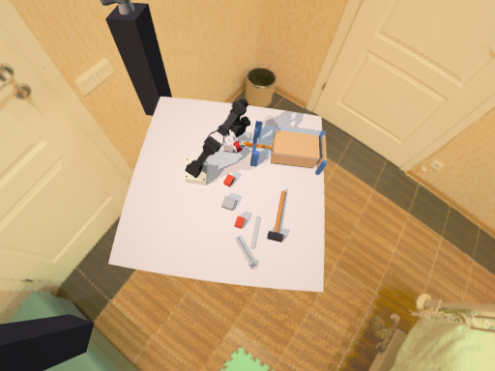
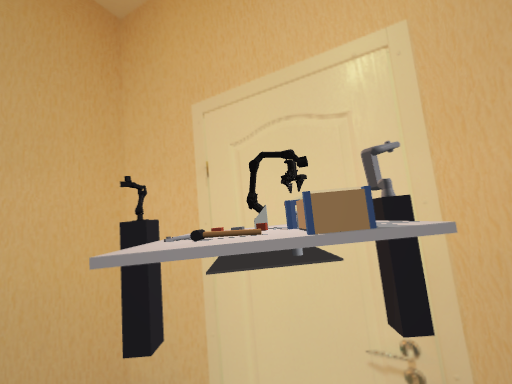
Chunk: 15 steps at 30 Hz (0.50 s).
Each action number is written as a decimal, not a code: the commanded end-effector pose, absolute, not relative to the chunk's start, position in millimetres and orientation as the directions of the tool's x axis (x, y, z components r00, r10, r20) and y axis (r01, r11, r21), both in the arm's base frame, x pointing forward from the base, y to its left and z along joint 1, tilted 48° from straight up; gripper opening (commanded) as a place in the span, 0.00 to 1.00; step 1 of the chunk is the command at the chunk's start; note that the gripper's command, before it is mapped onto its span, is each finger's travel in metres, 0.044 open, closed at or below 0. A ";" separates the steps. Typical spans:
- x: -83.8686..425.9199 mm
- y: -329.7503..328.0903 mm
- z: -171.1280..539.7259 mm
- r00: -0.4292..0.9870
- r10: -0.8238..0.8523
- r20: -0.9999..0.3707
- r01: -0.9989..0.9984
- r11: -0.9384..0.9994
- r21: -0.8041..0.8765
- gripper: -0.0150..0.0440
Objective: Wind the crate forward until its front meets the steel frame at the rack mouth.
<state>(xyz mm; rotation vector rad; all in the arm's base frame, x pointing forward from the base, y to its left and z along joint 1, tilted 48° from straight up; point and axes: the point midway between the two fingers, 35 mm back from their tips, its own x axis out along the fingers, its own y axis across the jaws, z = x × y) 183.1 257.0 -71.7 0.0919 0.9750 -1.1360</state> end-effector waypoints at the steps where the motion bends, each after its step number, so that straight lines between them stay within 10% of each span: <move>1: 183.1 259.3 -71.1 0.066 -0.718 -0.693 0.796 0.457 -0.398 0.69; 11: 183.1 259.3 -71.1 0.066 -0.718 -0.693 0.796 0.457 -0.398 0.25; 15: 183.1 259.3 -71.1 0.066 -0.718 -0.693 0.796 0.457 -0.398 0.25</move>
